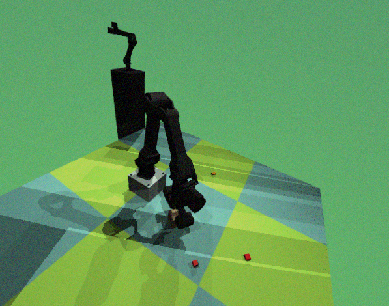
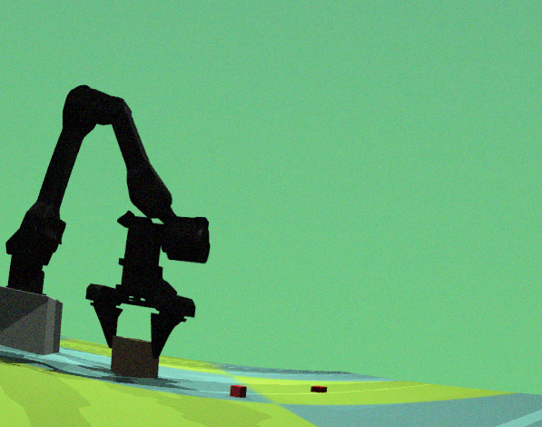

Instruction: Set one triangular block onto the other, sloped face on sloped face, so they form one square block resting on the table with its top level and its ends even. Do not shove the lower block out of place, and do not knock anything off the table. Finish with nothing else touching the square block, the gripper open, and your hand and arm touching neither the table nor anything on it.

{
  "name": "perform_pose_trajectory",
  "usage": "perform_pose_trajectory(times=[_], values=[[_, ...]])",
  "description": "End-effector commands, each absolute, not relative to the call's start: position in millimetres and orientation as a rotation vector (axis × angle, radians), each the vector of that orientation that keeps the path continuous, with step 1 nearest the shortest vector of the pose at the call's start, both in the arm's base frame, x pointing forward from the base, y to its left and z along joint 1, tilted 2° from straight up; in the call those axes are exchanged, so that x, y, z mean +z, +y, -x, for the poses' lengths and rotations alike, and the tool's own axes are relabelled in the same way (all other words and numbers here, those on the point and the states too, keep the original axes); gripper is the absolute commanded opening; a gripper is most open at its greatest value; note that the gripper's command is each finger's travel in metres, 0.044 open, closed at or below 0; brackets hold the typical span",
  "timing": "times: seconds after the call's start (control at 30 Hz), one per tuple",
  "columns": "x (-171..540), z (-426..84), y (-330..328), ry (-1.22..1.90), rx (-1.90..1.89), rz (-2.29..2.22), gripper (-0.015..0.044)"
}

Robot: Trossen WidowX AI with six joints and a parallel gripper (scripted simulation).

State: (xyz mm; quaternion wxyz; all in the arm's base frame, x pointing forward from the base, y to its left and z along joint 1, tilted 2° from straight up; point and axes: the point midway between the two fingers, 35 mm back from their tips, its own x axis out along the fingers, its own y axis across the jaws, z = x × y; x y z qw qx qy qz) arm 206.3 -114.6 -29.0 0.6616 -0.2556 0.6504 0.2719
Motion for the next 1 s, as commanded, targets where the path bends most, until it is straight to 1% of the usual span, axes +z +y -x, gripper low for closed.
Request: perform_pose_trajectory(times=[0.0, 0.23, 0.97], values=[[-17.9, -208.7, -116.4, 1.470, 0.614, 0.579, 0.0440], [78.8, -206.6, -118.1, 1.470, 0.613, 0.579, 0.0440], [76.3, -210.6, -120.1, 1.461, 0.600, 0.586, 0.0440]])
